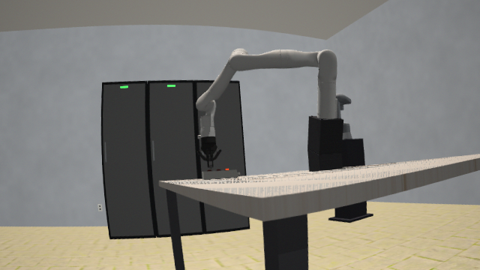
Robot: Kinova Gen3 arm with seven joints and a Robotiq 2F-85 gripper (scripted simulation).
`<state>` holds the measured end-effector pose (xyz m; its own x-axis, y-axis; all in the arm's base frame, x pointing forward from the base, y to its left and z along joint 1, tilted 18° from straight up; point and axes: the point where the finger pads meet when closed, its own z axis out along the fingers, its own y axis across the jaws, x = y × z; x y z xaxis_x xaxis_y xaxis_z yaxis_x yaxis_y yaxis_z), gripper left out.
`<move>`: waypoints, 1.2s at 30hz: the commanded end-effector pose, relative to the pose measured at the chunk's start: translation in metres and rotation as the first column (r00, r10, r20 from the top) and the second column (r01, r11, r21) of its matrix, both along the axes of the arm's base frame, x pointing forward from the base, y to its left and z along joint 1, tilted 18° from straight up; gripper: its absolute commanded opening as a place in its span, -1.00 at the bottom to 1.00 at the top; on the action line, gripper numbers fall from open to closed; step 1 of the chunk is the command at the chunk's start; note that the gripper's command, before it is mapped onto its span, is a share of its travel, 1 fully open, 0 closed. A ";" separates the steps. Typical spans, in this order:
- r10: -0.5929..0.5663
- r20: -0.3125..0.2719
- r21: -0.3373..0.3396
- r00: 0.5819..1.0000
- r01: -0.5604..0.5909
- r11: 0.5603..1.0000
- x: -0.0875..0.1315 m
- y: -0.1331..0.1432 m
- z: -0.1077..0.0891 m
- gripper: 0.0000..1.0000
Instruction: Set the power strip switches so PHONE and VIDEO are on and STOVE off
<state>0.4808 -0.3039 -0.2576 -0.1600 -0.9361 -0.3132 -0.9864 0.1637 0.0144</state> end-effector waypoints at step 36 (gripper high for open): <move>-0.009 0.011 -0.007 1.000 0.009 1.000 0.011 -0.003 0.000 -1.00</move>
<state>0.4867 -0.3055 -0.2576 -0.1588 -0.9373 -0.3101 -0.9863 0.1649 0.0066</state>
